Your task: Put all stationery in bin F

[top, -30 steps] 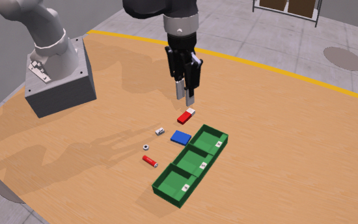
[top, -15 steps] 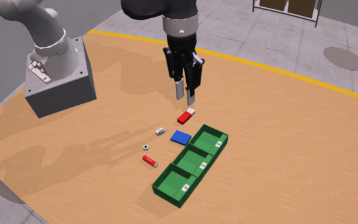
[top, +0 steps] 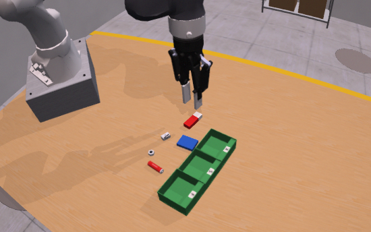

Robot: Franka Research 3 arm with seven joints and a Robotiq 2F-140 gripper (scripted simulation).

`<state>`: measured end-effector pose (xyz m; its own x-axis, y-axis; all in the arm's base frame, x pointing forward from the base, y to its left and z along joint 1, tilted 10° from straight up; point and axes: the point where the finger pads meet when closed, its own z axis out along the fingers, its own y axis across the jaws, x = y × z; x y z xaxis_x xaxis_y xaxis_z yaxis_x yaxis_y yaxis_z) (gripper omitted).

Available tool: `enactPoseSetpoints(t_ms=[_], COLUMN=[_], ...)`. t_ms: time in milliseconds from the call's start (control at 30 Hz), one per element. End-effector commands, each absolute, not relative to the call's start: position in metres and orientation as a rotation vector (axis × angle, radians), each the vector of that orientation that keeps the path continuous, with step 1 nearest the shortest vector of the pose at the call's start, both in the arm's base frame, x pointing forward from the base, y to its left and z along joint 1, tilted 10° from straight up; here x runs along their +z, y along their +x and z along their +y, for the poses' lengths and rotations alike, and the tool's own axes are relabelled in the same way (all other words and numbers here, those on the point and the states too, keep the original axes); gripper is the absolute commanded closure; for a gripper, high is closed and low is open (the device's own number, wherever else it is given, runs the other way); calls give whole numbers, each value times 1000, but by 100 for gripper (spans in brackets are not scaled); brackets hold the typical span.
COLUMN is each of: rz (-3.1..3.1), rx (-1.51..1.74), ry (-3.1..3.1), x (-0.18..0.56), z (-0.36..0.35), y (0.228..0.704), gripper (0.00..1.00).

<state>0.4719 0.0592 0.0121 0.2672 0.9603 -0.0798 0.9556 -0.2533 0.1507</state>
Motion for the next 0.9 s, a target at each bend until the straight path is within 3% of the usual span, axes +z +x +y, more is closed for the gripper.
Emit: enactPoseSetpoints(t_ms=[0, 867], rz=[1830, 1830], rx=[37, 37], ry=[2346, 2346], x=[12, -39], z=[58, 55], y=[471, 480], gripper=[77, 77])
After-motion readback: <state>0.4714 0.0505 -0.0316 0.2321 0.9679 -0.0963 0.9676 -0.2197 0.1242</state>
